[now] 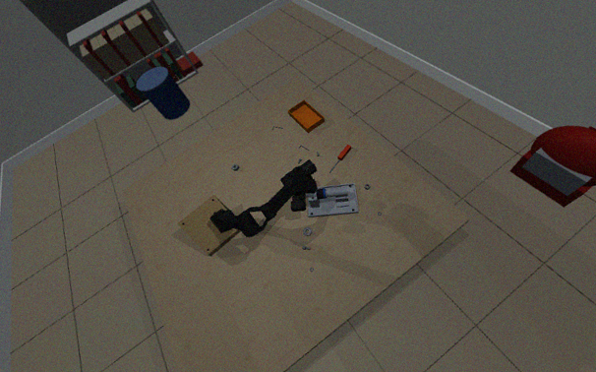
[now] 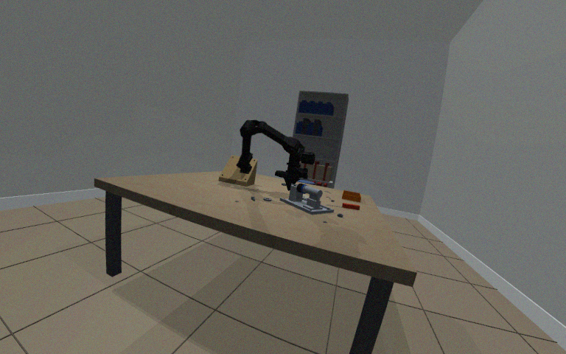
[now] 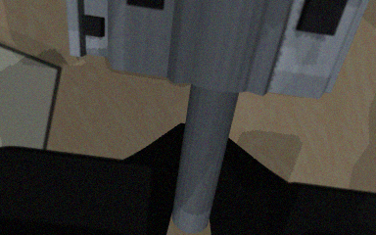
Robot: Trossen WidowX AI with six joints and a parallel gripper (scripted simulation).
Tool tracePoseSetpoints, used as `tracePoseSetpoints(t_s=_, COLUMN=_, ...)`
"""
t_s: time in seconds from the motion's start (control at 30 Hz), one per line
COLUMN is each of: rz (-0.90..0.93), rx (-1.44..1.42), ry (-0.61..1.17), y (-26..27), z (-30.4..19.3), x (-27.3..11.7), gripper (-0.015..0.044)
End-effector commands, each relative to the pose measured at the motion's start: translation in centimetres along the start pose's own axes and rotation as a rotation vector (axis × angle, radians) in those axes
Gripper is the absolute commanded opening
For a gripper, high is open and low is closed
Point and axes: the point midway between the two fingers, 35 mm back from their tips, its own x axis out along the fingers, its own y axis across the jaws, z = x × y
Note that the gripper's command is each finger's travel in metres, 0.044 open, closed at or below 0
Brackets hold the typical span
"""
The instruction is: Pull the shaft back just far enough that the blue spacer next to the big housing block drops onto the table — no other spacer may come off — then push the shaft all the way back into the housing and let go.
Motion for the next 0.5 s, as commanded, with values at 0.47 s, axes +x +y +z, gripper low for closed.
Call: tracePoseSetpoints(t_s=0.47, rz=-0.003, rx=0.004, ry=-0.001, y=-0.05, z=-0.16, x=0.01, gripper=0.0000)
